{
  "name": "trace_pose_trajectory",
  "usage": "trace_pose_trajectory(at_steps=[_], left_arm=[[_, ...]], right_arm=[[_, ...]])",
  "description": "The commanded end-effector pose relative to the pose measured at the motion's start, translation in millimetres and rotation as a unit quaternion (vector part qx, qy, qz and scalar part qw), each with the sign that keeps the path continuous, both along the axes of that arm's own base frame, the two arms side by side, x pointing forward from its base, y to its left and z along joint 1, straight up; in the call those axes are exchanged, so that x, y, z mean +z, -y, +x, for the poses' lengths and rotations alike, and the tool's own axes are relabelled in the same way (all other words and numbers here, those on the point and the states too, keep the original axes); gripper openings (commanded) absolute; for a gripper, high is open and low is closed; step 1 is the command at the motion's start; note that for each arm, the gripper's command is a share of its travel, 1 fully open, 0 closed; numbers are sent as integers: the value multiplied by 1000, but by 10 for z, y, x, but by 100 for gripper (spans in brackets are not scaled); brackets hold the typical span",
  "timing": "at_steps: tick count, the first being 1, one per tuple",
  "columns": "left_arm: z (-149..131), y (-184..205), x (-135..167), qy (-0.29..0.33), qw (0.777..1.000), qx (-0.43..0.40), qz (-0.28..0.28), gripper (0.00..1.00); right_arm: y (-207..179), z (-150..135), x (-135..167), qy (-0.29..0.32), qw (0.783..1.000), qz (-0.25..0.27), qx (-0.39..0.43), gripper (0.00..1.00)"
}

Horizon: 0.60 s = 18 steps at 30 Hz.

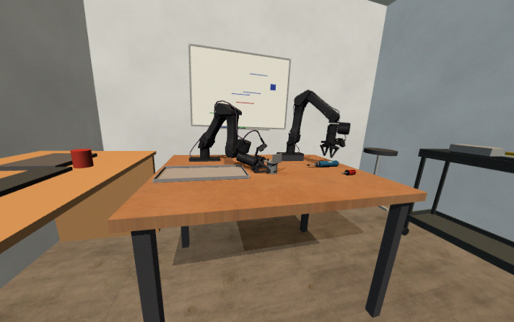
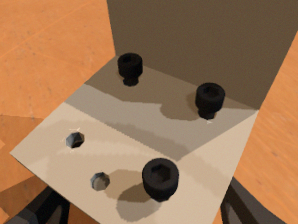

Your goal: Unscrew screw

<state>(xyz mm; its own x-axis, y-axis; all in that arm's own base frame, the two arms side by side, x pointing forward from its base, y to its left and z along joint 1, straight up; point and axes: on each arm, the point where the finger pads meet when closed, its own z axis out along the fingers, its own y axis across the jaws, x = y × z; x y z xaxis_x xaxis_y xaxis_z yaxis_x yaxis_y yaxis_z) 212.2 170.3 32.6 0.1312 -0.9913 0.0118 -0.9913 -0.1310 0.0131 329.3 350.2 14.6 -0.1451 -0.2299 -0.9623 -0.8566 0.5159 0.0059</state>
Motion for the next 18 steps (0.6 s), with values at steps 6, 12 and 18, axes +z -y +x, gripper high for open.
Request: trace_pose_trajectory(at_steps=[6, 12, 18], left_arm=[[81, -109, 177, 18, 1000, 3, 23, 65], [81, -109, 177, 18, 1000, 3, 23, 65], [81, -109, 177, 18, 1000, 3, 23, 65]], right_arm=[[146, -57, 82, 2, 1000, 0, 0, 86], [171, -70, 107, 6, 1000, 2, 0, 86], [252, -120, 138, 7, 1000, 3, 0, 86]])
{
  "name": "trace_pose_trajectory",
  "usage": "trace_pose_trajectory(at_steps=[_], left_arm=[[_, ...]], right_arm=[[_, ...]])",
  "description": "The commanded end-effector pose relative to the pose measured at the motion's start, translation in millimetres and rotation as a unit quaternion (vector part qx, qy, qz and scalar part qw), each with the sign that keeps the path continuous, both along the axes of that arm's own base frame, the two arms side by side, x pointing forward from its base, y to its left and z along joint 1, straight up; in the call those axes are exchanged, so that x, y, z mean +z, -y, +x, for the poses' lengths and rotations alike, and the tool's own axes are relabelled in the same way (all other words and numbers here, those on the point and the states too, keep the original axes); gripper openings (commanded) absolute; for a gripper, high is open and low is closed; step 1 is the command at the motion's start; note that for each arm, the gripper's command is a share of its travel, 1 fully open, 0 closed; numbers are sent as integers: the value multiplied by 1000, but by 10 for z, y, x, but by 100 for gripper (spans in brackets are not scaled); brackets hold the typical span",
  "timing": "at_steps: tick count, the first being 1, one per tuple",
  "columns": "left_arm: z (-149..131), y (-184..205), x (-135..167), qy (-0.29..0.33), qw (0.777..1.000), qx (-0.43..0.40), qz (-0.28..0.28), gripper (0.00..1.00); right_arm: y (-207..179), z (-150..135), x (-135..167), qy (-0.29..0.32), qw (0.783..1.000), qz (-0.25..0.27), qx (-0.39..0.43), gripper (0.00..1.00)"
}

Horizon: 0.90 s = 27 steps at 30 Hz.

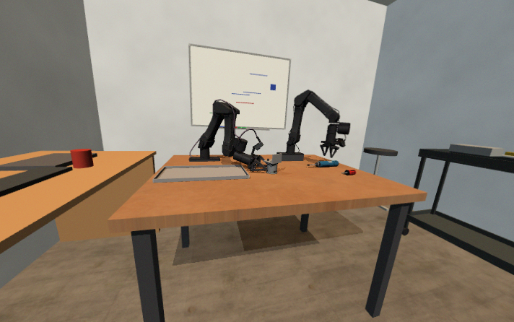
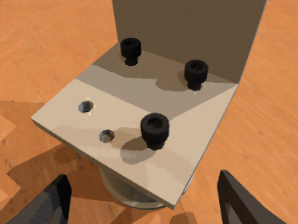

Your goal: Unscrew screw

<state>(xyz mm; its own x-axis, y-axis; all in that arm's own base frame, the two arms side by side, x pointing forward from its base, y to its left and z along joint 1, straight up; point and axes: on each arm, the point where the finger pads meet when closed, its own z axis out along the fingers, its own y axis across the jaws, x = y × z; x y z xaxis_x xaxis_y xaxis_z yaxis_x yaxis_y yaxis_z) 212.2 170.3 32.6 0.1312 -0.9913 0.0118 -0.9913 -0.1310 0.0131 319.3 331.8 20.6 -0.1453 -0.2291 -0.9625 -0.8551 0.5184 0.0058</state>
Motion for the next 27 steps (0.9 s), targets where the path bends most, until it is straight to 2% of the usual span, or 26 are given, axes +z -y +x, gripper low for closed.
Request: trace_pose_trajectory(at_steps=[1, 27], left_arm=[[81, -109, 177, 18, 1000, 3, 23, 65], [81, -109, 177, 18, 1000, 3, 23, 65]], right_arm=[[82, -29, 82, 7, 1000, 3, 1, 86], [290, -174, 126, -1, 1000, -2, 2, 86]])
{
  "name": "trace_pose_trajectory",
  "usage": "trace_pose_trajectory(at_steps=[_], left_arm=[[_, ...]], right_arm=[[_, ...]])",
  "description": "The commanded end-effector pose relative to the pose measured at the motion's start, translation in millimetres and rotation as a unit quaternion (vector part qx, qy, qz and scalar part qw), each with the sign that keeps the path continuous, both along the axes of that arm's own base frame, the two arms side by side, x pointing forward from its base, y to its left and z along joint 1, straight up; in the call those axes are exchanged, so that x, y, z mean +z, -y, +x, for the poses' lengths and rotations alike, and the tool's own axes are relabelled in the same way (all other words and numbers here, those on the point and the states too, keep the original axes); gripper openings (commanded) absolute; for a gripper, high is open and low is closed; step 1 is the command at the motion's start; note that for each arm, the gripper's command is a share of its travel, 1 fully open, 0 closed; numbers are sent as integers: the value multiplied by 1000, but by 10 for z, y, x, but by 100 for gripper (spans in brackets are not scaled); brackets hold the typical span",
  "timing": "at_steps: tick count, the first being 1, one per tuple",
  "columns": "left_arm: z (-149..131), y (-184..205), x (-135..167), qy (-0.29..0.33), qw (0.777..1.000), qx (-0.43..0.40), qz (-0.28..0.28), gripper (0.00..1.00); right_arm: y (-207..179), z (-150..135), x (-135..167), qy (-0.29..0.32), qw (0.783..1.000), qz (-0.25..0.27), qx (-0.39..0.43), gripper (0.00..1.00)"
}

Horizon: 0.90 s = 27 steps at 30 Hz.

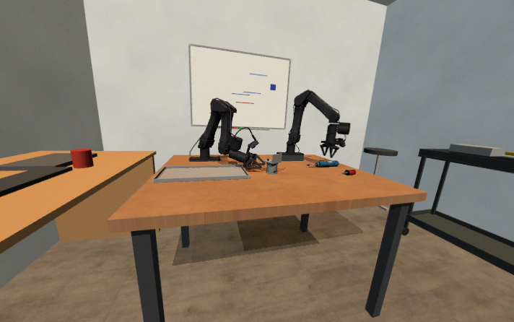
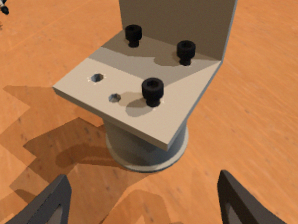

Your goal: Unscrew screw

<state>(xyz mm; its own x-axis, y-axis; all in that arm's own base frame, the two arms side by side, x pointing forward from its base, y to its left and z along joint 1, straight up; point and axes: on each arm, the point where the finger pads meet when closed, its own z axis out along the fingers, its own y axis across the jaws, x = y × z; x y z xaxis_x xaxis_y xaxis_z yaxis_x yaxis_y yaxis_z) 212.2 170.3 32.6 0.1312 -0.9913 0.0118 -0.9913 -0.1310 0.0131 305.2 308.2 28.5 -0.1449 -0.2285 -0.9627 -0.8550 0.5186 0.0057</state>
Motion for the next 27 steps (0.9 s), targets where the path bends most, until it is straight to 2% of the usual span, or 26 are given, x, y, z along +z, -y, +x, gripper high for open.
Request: trace_pose_trajectory(at_steps=[1, 11, 16, 27], left_arm=[[81, -109, 177, 18, 1000, 3, 23, 65], [81, -109, 177, 18, 1000, 3, 23, 65], [81, -109, 177, 18, 1000, 3, 23, 65], [81, -109, 177, 18, 1000, 3, 23, 65]], right_arm=[[54, -33, 72, -1, 1000, -3, 2, 86], [12, 36, 401, 10, 1000, 5, 0, 86], [10, 40, 405, 11, 1000, 5, 0, 86], [-10, 67, 737, 17, 1000, 10, 0, 86]])
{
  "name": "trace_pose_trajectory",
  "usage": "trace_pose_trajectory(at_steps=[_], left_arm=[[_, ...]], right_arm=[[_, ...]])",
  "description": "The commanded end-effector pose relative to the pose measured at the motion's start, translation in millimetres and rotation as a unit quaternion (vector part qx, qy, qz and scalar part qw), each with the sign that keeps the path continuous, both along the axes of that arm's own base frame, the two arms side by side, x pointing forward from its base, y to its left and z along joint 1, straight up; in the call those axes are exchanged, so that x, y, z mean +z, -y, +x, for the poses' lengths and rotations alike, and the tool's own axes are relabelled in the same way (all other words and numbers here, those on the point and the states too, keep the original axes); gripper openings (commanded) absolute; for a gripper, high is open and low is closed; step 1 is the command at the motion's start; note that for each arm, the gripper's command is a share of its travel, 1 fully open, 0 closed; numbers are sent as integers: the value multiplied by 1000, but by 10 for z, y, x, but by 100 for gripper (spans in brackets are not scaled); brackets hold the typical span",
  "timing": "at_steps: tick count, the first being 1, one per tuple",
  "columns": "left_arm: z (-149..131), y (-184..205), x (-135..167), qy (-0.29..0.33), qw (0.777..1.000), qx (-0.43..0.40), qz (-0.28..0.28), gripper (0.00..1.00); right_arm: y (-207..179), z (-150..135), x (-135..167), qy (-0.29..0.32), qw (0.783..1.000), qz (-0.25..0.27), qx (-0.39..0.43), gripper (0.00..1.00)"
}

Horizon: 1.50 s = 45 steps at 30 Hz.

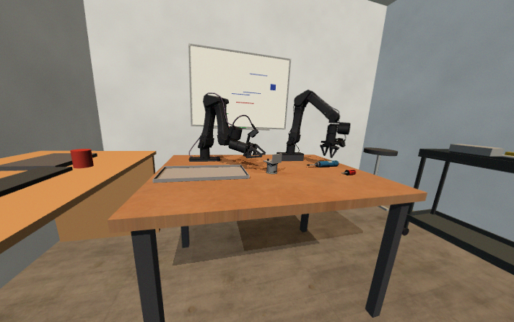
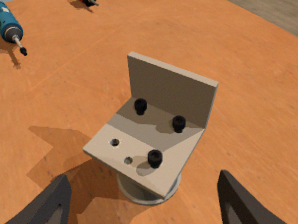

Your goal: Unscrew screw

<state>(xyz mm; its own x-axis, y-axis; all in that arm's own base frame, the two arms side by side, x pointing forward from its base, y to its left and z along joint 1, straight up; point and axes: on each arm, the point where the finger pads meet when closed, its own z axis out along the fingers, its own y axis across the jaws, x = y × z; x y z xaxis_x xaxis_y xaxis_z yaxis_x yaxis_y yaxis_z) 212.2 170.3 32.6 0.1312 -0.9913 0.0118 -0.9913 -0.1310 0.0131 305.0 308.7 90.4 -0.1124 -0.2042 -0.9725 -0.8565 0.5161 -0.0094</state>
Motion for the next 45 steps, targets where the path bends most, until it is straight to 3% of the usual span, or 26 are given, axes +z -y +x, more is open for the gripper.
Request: trace_pose_trajectory(at_steps=[1, 7, 18, 23, 45], left_arm=[[81, -109, 177, 18, 1000, 3, 23, 65], [81, -109, 177, 18, 1000, 3, 23, 65], [81, -109, 177, 18, 1000, 3, 23, 65], [81, -109, 177, 18, 1000, 3, 23, 65], [81, -109, 177, 18, 1000, 3, 23, 65]], right_arm=[[-5, 68, 143, 1, 1000, -3, -1, 86], [9, 49, 138, -3, 1000, -5, -1, 86], [2, 58, 453, 1, 1000, -3, -1, 86], [10, 46, 410, -4, 1000, -6, -1, 86], [14, 42, 890, 1, 1000, -3, -1, 86]])
